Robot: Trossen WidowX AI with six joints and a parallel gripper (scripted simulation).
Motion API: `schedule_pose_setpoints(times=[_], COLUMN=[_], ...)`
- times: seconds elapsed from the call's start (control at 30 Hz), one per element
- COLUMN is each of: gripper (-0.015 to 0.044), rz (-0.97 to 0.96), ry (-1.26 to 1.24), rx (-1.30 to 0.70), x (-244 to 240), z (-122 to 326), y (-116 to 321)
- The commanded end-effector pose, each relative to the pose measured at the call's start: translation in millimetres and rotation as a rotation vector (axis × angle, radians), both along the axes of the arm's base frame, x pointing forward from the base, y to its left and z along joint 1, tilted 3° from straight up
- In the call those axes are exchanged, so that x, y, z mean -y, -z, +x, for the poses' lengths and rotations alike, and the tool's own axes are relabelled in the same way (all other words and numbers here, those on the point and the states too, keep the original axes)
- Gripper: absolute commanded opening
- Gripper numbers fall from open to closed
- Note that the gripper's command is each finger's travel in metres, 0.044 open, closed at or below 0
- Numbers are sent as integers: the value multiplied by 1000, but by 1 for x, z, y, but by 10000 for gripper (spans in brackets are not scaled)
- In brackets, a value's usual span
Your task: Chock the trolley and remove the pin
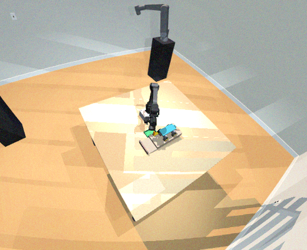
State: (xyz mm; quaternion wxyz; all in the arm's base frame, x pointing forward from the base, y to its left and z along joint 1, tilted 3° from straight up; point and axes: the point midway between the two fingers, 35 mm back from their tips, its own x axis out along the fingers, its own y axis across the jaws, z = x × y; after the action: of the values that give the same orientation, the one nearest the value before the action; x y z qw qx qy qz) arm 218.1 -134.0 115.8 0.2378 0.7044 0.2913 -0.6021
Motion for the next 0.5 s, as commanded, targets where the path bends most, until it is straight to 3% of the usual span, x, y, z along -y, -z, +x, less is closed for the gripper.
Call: schedule_pose_setpoints(times=[0.0, 0.47], gripper=[0, 0], rz=[-14, -46], ry=[120, 544], rx=[-15, -59], x=[-1, -4], z=[-1, 0], y=[-1, -1])
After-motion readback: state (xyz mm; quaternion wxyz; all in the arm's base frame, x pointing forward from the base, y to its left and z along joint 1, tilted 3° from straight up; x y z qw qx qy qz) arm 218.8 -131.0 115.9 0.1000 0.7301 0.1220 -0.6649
